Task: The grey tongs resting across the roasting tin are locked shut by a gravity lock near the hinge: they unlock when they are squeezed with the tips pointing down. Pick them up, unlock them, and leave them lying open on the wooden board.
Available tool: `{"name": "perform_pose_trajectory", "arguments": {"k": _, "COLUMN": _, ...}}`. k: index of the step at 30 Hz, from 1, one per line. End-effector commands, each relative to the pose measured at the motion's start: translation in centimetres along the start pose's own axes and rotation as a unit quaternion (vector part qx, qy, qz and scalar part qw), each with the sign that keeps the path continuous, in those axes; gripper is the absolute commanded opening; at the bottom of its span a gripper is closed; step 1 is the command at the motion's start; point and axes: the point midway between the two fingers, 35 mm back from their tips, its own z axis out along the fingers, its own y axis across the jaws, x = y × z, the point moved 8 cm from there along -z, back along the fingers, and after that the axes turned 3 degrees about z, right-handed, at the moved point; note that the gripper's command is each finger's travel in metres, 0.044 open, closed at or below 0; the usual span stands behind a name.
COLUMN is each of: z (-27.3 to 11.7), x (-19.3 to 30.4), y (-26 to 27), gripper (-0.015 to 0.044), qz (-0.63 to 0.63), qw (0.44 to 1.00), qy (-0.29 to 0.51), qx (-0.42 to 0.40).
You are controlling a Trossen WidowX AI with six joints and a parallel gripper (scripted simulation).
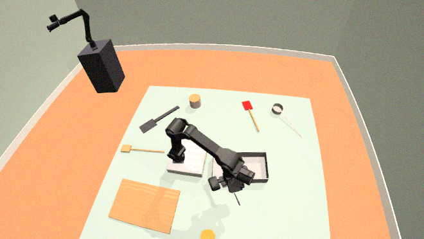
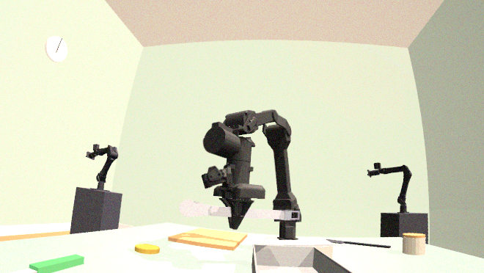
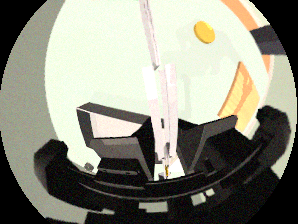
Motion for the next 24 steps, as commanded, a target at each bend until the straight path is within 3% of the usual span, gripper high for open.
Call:
{"name": "perform_pose_trajectory", "arguments": {"k": 1, "z": -0.1, "x": -1.3, "y": -1.6, "gripper": -0.015, "qz": -0.022, "qw": 1.0, "qy": -0.001, "qx": 0.001}}
{"name": "perform_pose_trajectory", "arguments": {"k": 24, "z": -0.4, "x": -7.1, "y": -13.5, "gripper": -0.015, "qz": -0.157, "qw": 0.988, "qy": -0.003, "qx": 0.008}}
